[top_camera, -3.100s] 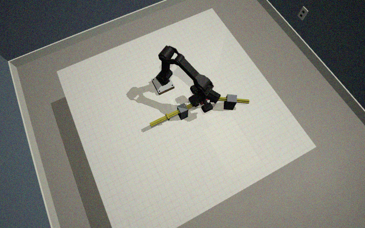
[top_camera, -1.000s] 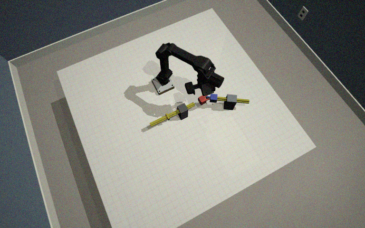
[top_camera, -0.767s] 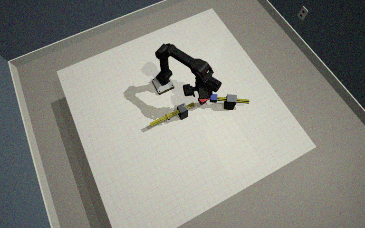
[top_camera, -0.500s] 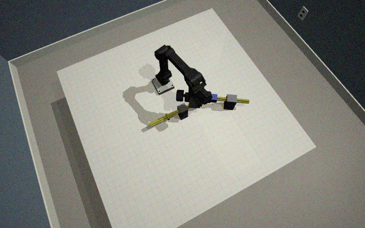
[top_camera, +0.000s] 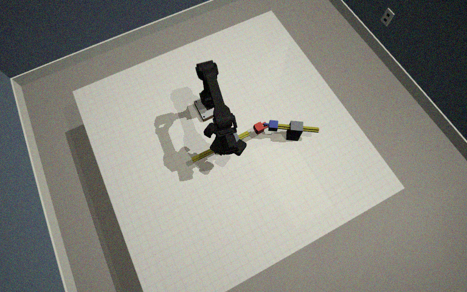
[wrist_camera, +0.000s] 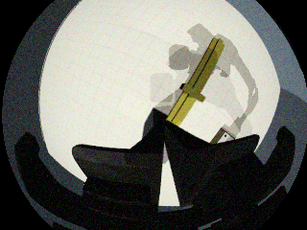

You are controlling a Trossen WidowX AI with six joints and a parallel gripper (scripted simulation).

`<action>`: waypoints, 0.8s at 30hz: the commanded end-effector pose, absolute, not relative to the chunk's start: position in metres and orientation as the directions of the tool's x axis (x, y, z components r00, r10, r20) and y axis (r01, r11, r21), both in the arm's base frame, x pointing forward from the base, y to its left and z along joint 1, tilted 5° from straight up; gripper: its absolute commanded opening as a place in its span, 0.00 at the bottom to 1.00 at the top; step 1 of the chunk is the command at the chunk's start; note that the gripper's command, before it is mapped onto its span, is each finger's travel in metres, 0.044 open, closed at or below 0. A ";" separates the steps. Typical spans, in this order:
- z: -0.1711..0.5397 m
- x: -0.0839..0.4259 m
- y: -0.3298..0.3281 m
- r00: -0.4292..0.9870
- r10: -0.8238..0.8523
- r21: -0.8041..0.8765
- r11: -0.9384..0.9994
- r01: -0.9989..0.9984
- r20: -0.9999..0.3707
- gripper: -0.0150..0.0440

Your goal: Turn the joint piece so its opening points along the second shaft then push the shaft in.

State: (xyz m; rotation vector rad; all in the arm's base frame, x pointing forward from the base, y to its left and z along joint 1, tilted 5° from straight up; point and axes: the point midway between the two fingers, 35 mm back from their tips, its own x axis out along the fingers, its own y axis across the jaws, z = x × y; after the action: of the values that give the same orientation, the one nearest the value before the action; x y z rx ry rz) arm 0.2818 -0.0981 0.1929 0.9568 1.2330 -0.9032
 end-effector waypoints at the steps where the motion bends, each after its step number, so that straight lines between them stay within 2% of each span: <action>1: 0.181 0.271 -0.125 0.106 -0.034 0.097 0.208 0.973 -0.994 0.25; 12: 0.159 0.229 -0.191 0.100 -0.032 0.104 -0.148 0.984 -0.994 0.25; 24: 0.150 0.229 -0.193 0.100 -0.032 0.104 -0.153 0.983 -0.994 0.25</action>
State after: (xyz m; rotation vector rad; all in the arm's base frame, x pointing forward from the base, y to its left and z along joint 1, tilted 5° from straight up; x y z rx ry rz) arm 0.2294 -0.1934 0.1565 1.3393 1.0317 -1.2516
